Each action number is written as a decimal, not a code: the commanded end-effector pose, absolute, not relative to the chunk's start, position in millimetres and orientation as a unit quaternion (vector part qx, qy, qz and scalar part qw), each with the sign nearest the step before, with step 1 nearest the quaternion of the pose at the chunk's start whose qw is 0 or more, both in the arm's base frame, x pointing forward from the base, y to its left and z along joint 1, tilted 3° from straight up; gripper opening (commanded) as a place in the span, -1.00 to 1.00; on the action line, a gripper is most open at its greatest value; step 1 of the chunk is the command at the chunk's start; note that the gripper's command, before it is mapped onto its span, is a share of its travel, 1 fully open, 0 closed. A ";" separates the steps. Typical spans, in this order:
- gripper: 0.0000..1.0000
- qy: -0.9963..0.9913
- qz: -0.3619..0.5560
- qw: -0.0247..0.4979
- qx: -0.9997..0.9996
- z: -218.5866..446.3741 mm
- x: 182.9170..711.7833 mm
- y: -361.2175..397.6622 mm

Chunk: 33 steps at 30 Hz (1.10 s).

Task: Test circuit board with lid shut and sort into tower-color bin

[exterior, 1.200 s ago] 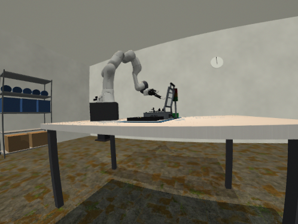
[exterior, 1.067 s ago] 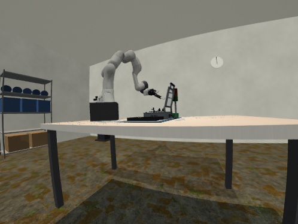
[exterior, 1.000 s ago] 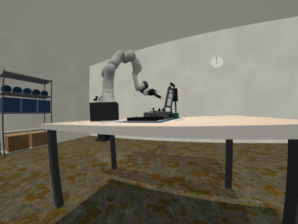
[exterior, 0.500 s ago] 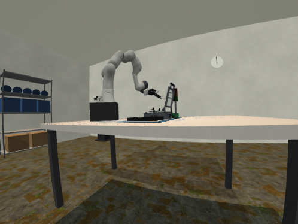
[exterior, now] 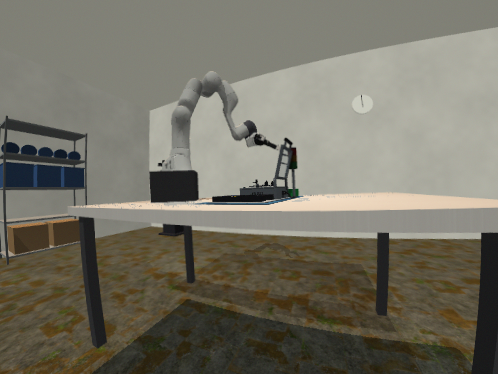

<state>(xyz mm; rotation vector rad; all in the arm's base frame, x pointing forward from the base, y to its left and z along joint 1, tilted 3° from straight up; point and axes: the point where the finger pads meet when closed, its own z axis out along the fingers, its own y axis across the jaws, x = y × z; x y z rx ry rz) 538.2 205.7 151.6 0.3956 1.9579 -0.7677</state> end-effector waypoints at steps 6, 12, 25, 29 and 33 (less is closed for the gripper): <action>1.00 0.807 -0.324 0.407 0.279 184.8 549.0 102.4; 1.00 0.800 -0.301 0.339 0.392 203.3 541.2 19.5; 1.00 0.754 -0.176 0.174 0.608 201.7 490.5 -110.5; 1.00 0.729 -0.121 0.122 0.663 193.4 472.4 -135.5; 1.00 0.709 -0.081 0.088 0.695 186.8 460.8 -148.4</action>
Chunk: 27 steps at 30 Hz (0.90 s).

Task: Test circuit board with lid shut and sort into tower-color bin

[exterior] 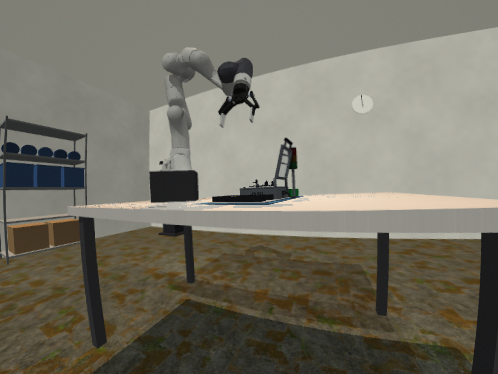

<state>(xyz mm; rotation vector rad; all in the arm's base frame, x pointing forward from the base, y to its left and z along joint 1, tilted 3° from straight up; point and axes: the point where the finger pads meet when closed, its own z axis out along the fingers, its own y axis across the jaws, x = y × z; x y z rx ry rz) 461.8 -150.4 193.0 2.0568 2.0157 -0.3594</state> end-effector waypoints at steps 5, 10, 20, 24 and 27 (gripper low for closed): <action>1.00 0.668 -0.009 0.031 0.743 174.4 442.7 -164.5; 1.00 0.664 -0.002 0.026 0.747 173.2 441.2 -165.6; 1.00 0.664 -0.002 0.026 0.747 173.2 441.2 -165.6; 0.16 0.664 -0.002 0.026 0.747 173.2 441.2 -165.6; 0.16 0.664 -0.002 0.026 0.747 173.2 441.2 -165.6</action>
